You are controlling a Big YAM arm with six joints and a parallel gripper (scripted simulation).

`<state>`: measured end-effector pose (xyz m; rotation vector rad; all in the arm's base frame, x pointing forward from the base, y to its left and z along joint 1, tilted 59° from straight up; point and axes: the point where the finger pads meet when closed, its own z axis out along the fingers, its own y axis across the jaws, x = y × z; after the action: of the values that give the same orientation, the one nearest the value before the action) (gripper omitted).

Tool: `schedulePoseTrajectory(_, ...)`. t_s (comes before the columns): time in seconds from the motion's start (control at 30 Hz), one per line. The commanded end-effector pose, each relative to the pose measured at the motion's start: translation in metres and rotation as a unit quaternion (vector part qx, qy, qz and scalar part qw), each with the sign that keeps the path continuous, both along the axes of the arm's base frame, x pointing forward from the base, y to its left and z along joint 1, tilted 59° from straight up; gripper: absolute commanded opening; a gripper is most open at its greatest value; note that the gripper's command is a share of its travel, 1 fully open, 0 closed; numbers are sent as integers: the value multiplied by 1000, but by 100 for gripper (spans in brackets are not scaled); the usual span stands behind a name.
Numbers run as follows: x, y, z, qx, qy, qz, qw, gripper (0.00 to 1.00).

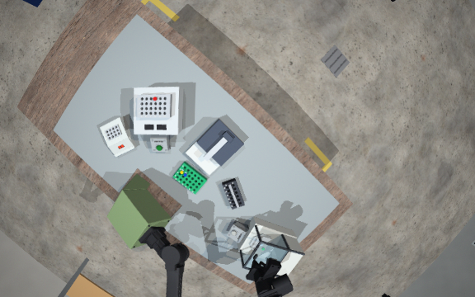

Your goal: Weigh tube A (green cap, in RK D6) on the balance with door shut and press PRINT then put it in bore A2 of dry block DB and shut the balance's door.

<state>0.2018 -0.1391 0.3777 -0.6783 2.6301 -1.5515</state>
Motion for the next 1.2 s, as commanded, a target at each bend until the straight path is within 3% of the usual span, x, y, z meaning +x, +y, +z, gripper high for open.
schedulePoseTrajectory(0.0,3,7,14,4,-23,-5,1000,30)
schedulePoseTrajectory(0.23,0,5,9,4,-20,-8,1000,30)
schedulePoseTrajectory(0.27,-4,-1,-5,4,-14,-7,1000,0)
schedulePoseTrajectory(0.53,-7,-18,-56,3,-16,-8,1000,0)
schedulePoseTrajectory(0.6,-7,-18,-56,3,-16,-8,1000,0)
schedulePoseTrajectory(0.9,-12,-39,-125,1,-18,-10,1000,0)
schedulePoseTrajectory(1.0,-11,-40,-127,2,-15,-10,1000,0)
schedulePoseTrajectory(1.03,-5,-41,-108,-2,-31,-10,999,0)
schedulePoseTrajectory(1.17,-5,-41,-108,-1,-30,-10,999,0)
